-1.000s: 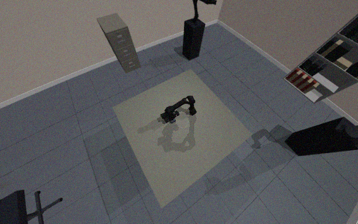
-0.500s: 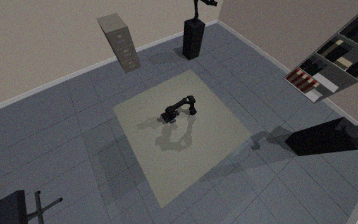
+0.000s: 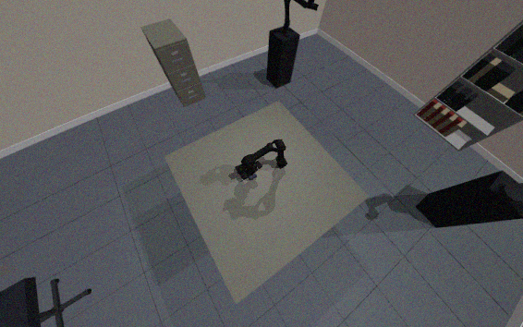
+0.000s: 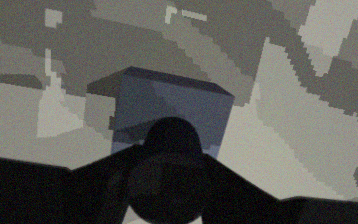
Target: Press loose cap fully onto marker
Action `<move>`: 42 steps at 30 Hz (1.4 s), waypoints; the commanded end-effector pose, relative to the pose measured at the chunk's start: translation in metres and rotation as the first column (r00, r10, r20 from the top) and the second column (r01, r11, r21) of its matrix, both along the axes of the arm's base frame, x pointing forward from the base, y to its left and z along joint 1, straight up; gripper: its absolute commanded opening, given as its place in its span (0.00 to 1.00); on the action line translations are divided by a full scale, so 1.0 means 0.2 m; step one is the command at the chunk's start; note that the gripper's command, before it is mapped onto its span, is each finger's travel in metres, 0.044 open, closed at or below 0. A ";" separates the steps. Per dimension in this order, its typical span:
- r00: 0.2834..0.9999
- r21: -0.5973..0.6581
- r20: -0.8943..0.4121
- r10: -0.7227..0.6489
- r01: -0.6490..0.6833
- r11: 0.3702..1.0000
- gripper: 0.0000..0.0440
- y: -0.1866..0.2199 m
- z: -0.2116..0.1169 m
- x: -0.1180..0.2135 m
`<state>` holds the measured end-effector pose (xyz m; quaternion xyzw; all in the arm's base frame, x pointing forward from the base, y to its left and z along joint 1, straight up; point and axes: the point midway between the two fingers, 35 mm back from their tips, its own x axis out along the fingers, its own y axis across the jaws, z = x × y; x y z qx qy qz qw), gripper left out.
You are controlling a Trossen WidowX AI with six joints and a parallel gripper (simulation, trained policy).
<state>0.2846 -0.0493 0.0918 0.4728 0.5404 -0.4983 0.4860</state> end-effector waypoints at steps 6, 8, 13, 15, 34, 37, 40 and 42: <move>1.000 -0.045 -0.027 -0.001 0.000 0.999 0.23 -0.07 -0.07 0.00; 1.000 -0.045 -0.026 0.000 -0.001 0.999 0.24 -0.07 -0.07 0.00; 1.000 -0.046 -0.026 0.001 -0.002 0.999 0.26 -0.07 -0.07 0.00; 1.000 -0.046 -0.026 0.001 -0.002 0.999 0.26 -0.07 -0.07 0.00; 1.000 -0.047 -0.025 0.005 -0.006 0.999 0.33 -0.07 -0.07 0.00; 1.000 -0.047 -0.021 0.010 -0.011 0.999 0.34 -0.07 -0.07 0.00; 1.000 -0.040 -0.016 0.017 -0.017 0.999 0.37 -0.07 -0.06 -0.01; 1.000 -0.035 -0.022 0.018 -0.019 0.999 0.42 -0.06 -0.05 -0.02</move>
